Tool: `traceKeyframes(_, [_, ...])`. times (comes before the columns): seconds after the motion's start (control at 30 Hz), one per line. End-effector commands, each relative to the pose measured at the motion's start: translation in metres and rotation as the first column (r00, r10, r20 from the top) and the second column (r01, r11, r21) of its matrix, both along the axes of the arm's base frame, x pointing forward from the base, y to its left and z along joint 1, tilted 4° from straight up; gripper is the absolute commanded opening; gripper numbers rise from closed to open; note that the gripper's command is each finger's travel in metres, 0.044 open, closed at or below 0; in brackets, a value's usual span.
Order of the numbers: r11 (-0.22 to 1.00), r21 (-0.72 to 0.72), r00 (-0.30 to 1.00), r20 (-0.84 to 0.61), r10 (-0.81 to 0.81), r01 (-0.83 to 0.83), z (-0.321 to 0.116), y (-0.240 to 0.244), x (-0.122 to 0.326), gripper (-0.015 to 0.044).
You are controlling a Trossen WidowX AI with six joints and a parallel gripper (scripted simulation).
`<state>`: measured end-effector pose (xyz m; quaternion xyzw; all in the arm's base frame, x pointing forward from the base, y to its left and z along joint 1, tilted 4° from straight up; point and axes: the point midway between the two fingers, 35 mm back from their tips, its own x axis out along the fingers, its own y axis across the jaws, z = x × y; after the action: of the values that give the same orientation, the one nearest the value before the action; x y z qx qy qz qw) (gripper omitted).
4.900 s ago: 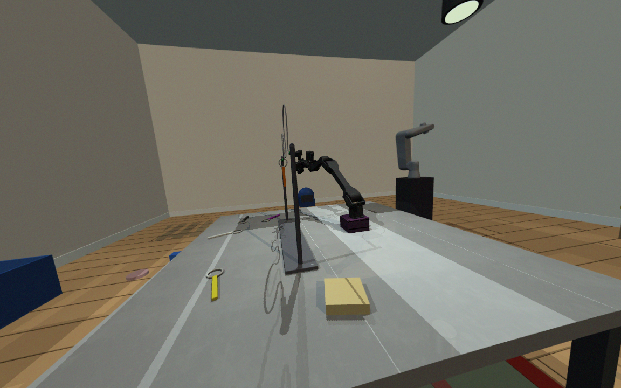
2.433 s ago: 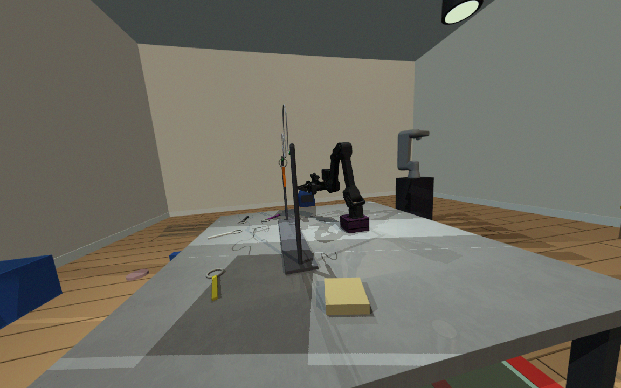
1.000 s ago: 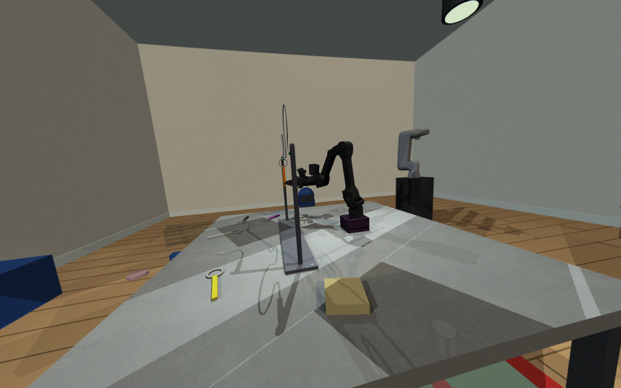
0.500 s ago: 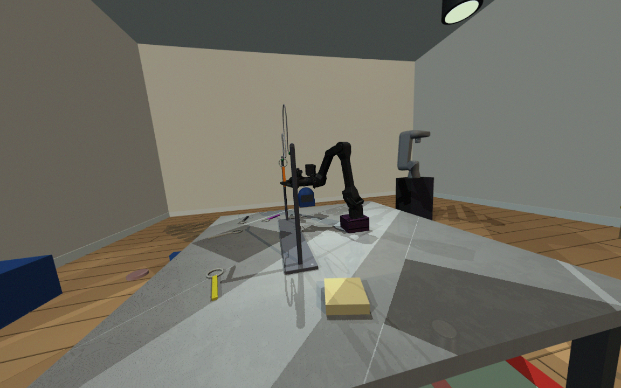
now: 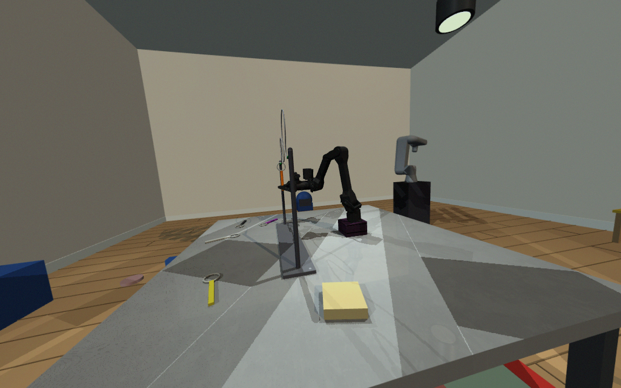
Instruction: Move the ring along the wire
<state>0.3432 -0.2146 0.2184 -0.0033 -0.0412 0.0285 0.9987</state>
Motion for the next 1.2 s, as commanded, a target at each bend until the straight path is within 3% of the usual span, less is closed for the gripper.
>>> traceKeyframes(0.0, [1.0, -0.001, 1.0, -0.001, -0.004, 0.004, 0.0, -0.001, 0.0, 0.016])
traceKeyframes(0.4, [1.0, 0.0, 1.0, 0.0, 0.0, 0.0, 0.0, 0.0, 0.0, -0.015])
traceKeyframes(1.17, [1.0, -0.001, 1.0, 0.001, -0.004, 0.004, 0.015, 0.001, -0.001, -0.015])
